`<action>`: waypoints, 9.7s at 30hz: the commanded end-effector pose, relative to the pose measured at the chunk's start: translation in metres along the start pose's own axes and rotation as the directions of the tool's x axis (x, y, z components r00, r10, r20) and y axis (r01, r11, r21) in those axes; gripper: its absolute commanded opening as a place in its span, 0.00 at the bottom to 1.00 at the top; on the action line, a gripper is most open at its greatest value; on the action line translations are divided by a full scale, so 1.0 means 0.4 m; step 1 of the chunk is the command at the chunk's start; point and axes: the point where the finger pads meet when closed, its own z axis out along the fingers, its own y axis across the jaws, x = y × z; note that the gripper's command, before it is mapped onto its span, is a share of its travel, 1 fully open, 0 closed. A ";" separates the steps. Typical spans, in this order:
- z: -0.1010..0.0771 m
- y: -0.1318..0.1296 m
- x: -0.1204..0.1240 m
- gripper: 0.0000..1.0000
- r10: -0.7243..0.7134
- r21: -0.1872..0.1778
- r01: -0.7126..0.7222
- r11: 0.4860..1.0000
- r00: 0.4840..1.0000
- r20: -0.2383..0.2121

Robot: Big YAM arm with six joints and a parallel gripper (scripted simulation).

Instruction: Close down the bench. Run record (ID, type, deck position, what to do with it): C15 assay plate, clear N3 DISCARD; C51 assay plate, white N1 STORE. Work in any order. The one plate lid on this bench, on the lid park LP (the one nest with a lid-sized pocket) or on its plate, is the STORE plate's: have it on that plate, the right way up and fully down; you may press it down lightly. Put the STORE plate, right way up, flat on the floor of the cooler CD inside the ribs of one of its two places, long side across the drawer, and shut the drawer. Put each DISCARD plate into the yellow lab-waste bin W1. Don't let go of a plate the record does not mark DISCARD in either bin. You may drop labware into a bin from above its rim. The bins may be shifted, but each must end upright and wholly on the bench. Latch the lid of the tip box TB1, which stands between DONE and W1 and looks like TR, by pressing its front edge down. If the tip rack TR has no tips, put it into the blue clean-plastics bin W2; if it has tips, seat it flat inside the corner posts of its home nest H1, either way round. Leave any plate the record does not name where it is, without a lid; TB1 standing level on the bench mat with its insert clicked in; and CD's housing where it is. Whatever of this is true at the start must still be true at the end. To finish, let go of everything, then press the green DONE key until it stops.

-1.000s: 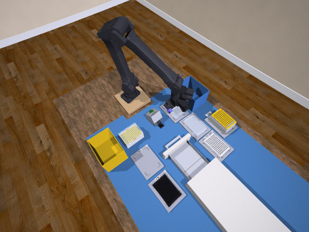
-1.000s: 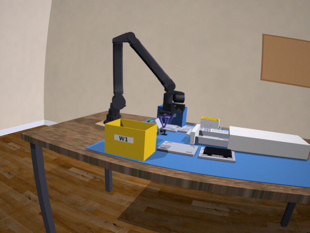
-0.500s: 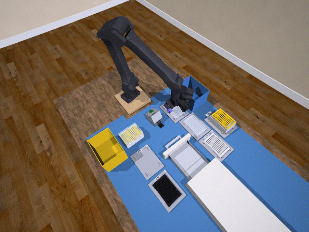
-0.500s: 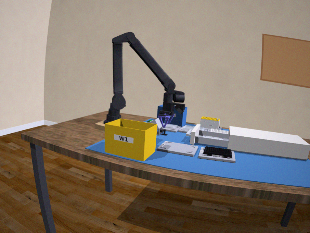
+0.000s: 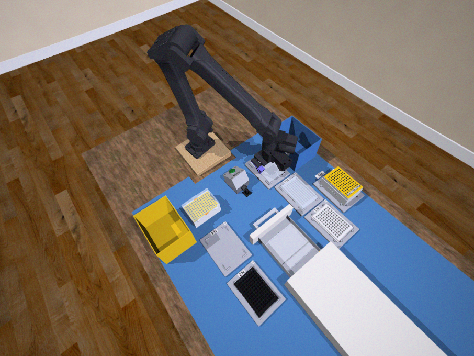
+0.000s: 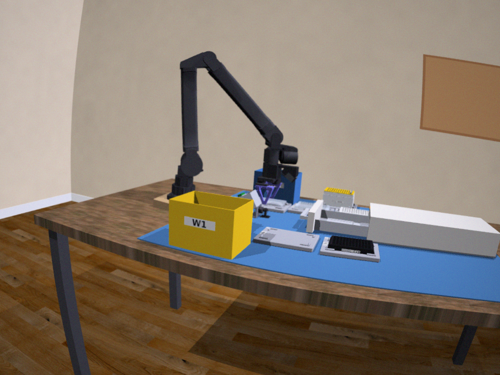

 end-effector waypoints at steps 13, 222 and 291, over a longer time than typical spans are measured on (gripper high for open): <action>-0.061 0.022 -0.039 0.00 0.009 -0.023 -0.009 1.000 0.999 0.039; -0.358 0.047 -0.680 0.00 -0.018 -0.018 0.019 1.000 0.999 0.048; -0.264 0.069 -0.869 0.00 -0.026 -0.006 0.026 1.000 1.000 0.017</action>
